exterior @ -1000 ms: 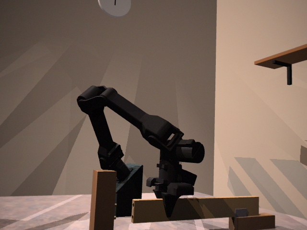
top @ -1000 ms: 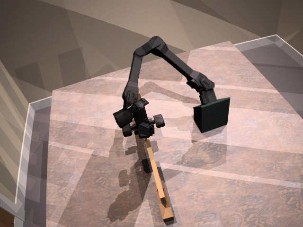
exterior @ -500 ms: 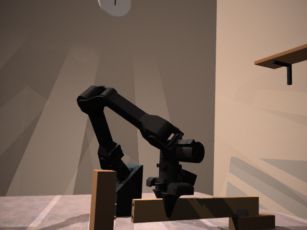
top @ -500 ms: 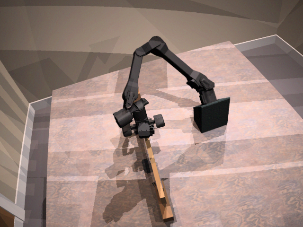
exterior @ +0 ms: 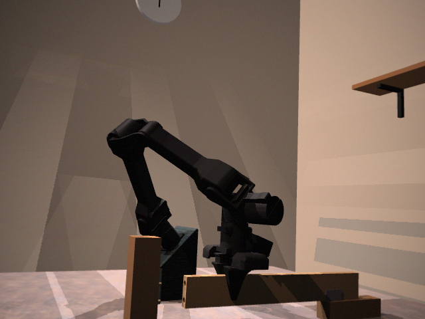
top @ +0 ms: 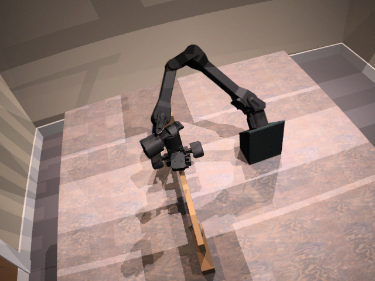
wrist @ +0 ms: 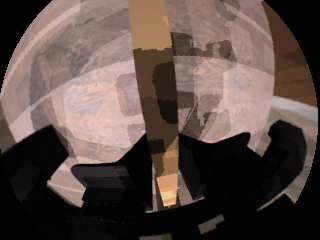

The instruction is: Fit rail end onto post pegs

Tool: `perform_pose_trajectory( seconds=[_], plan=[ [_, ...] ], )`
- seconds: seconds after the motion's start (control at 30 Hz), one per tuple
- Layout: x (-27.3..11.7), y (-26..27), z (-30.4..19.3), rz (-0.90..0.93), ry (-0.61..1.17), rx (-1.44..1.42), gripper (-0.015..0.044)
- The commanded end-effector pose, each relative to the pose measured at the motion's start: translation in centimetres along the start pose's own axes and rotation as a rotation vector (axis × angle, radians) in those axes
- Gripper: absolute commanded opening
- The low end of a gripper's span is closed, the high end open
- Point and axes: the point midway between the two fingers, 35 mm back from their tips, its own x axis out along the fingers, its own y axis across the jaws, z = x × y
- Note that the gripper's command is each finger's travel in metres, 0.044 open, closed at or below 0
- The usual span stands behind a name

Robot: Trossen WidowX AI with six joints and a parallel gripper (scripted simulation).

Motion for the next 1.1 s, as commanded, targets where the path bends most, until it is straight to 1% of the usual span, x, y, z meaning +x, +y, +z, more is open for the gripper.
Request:
perform_pose_trajectory(
  seconds=[0.0,1.07],
  plan=[
    [-0.22,-0.1,0.26,-0.007,-0.005,-0.002,0.0],
    [-0.09,-0.11,0.12,-0.007,-0.005,-0.002,0.0]
  ],
)
